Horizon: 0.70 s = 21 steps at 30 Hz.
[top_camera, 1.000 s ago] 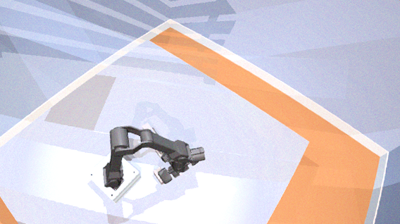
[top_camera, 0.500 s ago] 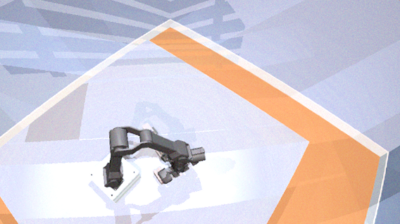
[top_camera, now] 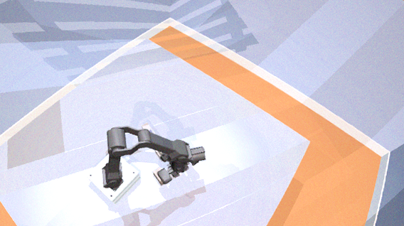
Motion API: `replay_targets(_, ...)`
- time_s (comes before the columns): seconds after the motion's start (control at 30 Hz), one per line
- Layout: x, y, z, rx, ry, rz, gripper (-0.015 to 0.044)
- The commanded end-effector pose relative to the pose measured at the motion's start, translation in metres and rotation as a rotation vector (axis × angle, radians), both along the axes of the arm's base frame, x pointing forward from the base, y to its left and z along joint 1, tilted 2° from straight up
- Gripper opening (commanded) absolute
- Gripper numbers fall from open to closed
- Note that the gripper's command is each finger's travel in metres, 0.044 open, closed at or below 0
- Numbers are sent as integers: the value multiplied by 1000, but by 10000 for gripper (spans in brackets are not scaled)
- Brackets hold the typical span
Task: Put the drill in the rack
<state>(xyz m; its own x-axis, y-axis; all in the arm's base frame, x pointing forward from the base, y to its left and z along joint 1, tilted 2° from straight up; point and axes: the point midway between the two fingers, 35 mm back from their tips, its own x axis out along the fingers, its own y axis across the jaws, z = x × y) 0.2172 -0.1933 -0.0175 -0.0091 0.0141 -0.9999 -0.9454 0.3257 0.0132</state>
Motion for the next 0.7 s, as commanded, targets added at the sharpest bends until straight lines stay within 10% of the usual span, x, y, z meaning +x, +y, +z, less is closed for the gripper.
replay_targets(0.0,0,0,3,-4,-3,0,0)
replay_targets(0.67,0,1,10,-4,-3,0,0)
